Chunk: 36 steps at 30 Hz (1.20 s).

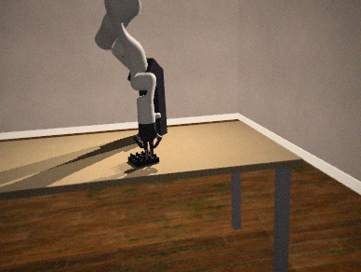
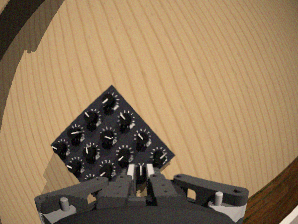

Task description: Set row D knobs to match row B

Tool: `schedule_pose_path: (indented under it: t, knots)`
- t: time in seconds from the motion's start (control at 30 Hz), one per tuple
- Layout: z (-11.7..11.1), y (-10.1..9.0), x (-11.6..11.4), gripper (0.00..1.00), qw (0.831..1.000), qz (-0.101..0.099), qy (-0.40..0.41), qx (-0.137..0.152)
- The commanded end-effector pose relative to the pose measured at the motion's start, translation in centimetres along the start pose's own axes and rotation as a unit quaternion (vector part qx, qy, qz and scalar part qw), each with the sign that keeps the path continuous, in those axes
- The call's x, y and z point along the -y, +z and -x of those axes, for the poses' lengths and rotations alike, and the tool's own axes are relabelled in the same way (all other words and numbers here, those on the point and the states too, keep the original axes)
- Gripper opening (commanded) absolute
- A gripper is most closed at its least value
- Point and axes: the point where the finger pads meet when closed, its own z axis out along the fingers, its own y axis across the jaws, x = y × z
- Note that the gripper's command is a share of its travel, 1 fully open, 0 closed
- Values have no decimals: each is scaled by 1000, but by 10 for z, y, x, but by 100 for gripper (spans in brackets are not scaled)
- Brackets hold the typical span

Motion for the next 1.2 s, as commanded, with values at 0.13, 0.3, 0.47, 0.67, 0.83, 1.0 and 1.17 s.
schedule_pose_path:
  t: [0.13, 0.3, 0.47, 0.67, 0.83, 1.0, 1.17]
  knots:
    - [2, 1, 2, 8, 996, 0, 86, 0]
    - [2, 1, 2, 8, 992, 0, 126, 0]
    - [2, 1, 2, 8, 982, 0, 189, 0]
    - [2, 1, 2, 8, 966, 0, 257, 0]
    - [2, 0, 2, 8, 958, 0, 287, 0]
    - [2, 0, 2, 8, 943, 0, 332, 0]
    - [2, 0, 2, 8, 929, 0, 369, 0]
